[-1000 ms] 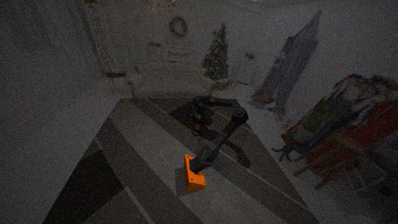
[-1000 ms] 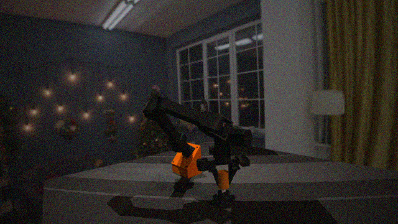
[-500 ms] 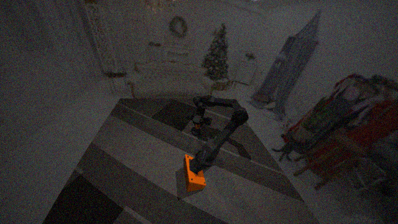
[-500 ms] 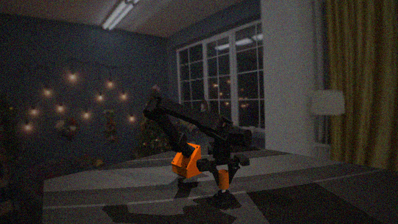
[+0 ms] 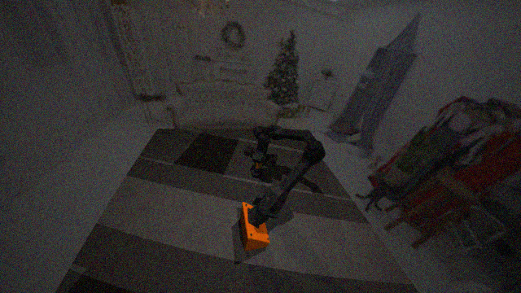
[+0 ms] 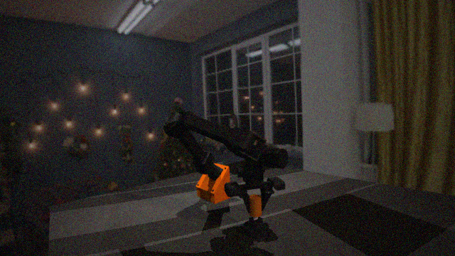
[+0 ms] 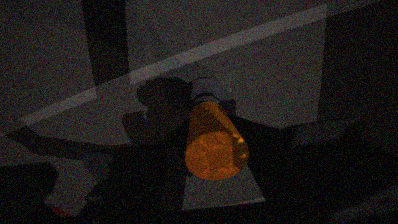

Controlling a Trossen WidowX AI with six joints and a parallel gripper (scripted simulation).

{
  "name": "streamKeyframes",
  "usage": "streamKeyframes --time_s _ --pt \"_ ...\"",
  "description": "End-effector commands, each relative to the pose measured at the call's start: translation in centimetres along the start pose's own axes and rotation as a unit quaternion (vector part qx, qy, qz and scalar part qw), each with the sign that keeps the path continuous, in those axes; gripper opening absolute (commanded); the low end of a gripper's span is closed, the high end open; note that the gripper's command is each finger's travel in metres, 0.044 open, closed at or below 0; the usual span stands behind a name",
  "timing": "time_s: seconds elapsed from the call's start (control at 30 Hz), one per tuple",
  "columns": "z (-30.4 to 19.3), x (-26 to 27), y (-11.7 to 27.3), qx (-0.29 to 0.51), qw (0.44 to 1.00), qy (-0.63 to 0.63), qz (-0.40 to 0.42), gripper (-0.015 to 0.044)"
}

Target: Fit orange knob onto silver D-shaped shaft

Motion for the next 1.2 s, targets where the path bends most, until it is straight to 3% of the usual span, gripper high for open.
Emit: streamKeyframes --time_s 0.0,0.2,0.4,1.17 --pt "0.01 -0.06 0.25 0.001 1.000 0.001 0.000 0.0000" --pt "-0.03 -0.09 0.47 0.001 1.000 0.014 0.000 0.0000" --pt "-0.12 -0.24 0.47 0.001 0.994 0.106 0.000 0.0000" --pt "-0.04 -0.01 -0.01 0.001 0.994 0.106 0.000 0.0000"
Point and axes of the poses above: the point midway between the two fingers, 35 mm back from their tips, its own y axis back along the fingers, its own x axis across the jaws, z = x × y, the point moved 1 cm from there along y, back along the fingers
